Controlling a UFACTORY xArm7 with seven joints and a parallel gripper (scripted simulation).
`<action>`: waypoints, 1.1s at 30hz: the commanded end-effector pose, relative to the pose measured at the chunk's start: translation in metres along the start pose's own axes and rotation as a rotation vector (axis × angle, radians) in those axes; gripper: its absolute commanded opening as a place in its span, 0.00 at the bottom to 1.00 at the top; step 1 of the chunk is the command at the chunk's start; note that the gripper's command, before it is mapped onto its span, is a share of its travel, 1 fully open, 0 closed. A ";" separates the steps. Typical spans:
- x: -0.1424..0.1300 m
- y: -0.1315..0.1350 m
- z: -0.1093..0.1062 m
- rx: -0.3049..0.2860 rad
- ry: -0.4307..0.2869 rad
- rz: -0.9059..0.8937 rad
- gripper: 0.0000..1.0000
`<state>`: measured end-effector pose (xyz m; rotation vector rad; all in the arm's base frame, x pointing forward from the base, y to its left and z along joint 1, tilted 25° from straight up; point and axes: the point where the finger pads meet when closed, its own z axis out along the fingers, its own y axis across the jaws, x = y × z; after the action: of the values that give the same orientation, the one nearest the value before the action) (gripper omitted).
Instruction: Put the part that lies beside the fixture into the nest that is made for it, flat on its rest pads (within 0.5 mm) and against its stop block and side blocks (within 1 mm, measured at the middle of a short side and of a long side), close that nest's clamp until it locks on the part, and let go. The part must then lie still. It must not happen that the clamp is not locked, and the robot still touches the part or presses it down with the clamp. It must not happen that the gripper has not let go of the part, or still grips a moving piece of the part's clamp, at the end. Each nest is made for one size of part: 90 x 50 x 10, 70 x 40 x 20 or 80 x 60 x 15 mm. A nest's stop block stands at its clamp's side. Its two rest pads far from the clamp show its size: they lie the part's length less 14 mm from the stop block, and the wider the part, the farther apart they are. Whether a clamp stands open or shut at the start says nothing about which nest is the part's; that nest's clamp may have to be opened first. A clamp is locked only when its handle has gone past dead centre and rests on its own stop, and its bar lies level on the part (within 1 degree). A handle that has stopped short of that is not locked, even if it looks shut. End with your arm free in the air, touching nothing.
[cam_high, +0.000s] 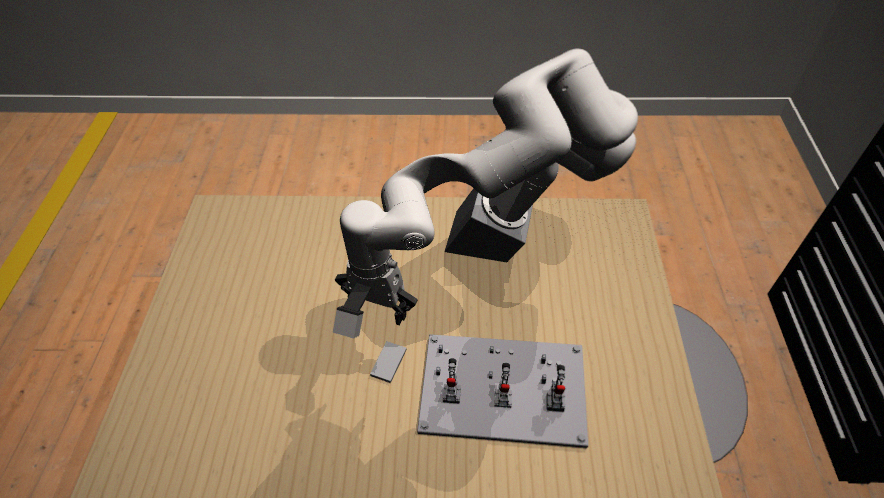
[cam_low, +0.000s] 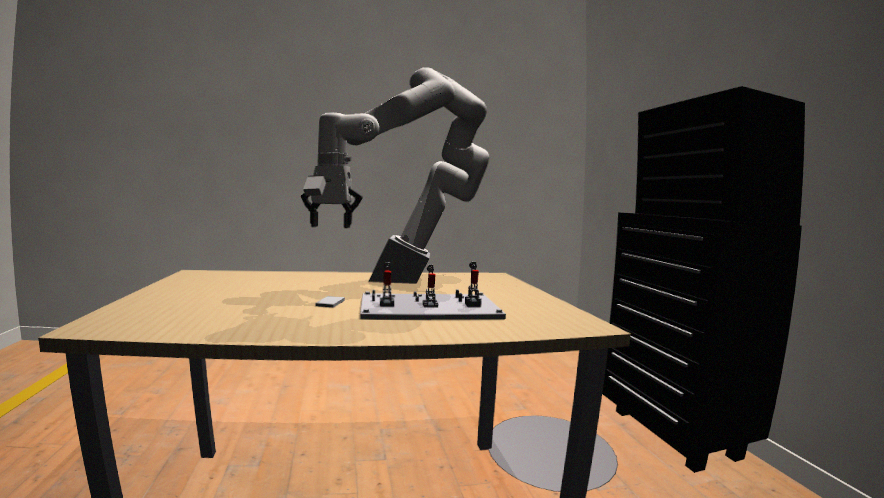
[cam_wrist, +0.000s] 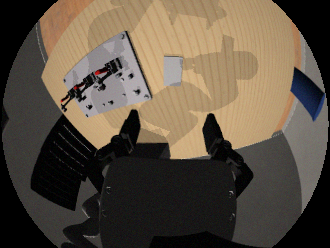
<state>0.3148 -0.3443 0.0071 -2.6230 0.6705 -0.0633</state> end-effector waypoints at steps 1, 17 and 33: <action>0.001 0.001 -0.002 -0.002 0.004 0.000 1.00; 0.001 0.001 0.000 -0.002 0.004 0.000 1.00; 0.001 0.001 0.036 -0.002 0.004 0.000 1.00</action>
<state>0.3187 -0.3334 -0.0175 -2.6231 0.6705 -0.0626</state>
